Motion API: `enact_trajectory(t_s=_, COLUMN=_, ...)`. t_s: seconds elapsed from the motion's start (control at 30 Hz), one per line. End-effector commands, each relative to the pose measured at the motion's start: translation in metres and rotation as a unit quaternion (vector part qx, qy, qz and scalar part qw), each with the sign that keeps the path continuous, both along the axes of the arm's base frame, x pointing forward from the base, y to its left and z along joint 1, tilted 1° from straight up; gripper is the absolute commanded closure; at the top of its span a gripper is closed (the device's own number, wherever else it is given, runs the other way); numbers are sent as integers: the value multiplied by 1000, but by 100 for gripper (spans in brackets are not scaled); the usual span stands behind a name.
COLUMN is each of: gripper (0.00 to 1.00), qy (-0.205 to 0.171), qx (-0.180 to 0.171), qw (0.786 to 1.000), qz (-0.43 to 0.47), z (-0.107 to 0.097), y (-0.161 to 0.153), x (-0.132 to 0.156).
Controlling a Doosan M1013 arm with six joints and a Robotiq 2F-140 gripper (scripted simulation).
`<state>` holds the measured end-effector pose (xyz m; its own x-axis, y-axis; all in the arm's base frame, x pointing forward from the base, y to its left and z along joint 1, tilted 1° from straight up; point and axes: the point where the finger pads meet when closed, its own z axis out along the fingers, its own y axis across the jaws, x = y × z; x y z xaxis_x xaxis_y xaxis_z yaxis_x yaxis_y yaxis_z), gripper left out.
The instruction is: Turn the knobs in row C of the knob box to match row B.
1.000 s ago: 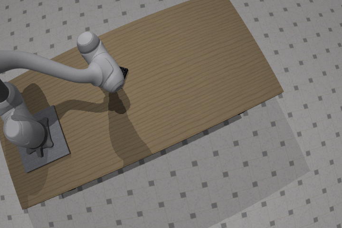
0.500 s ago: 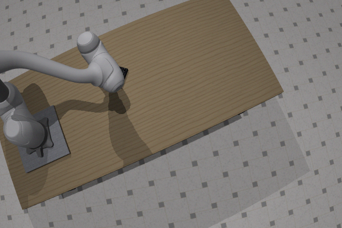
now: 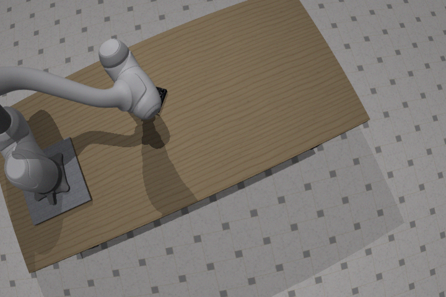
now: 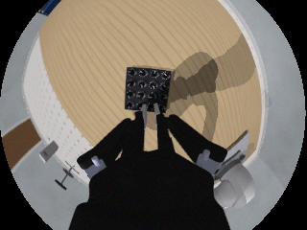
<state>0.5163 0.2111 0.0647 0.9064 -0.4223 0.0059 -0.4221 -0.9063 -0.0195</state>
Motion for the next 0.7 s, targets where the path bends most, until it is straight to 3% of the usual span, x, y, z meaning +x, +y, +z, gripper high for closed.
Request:
enact_trajectory(t_s=0.0, gripper=88, qy=0, qx=0, qw=1000, qz=0, z=9, y=0, x=0)
enact_trajectory(t_s=0.23, gripper=88, qy=0, qx=0, qw=1000, qz=0, z=22, y=0, x=0)
enact_trajectory(t_s=0.67, gripper=88, qy=0, qx=0, qw=1000, qz=0, z=23, y=0, x=0)
